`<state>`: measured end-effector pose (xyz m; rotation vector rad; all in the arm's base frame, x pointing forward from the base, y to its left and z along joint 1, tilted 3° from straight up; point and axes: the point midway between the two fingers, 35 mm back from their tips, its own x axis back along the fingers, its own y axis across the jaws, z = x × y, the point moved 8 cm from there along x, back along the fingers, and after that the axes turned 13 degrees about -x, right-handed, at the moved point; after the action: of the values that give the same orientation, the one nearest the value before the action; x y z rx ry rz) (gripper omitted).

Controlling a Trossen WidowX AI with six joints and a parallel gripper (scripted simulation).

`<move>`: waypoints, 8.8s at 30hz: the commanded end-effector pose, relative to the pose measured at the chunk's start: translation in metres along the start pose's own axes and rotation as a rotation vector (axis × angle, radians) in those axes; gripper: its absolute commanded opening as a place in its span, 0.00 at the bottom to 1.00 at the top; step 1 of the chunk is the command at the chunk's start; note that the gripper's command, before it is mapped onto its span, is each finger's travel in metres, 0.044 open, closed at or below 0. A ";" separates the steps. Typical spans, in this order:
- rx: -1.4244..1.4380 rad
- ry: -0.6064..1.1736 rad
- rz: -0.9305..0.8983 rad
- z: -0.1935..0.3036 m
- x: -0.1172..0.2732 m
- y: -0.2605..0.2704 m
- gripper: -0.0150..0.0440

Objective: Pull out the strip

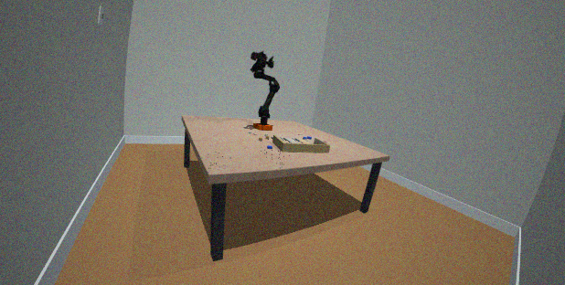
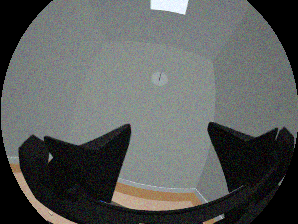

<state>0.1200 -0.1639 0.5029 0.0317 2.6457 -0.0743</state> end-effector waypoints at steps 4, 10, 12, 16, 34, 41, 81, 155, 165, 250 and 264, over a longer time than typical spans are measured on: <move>-0.104 -0.004 0.017 0.020 -0.011 -0.002 0.93; -0.325 0.063 0.076 0.077 -0.035 0.005 0.93; -0.380 0.111 0.107 0.099 -0.042 0.011 0.93; -0.463 0.248 0.163 0.145 -0.051 0.030 0.93; -0.257 1.130 0.139 0.303 0.009 0.168 0.93; -0.257 1.130 0.139 0.303 0.009 0.168 0.93; -0.344 2.043 0.488 0.440 -0.032 0.098 0.25; -0.344 2.043 0.487 0.484 -0.006 0.104 0.25; -0.344 2.044 0.487 0.479 0.003 0.107 0.25; -0.345 2.055 0.488 0.419 0.113 0.139 0.25; -0.345 2.057 0.488 0.408 0.131 0.145 0.25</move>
<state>0.2121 -0.0443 0.0788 1.1842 4.3411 1.1631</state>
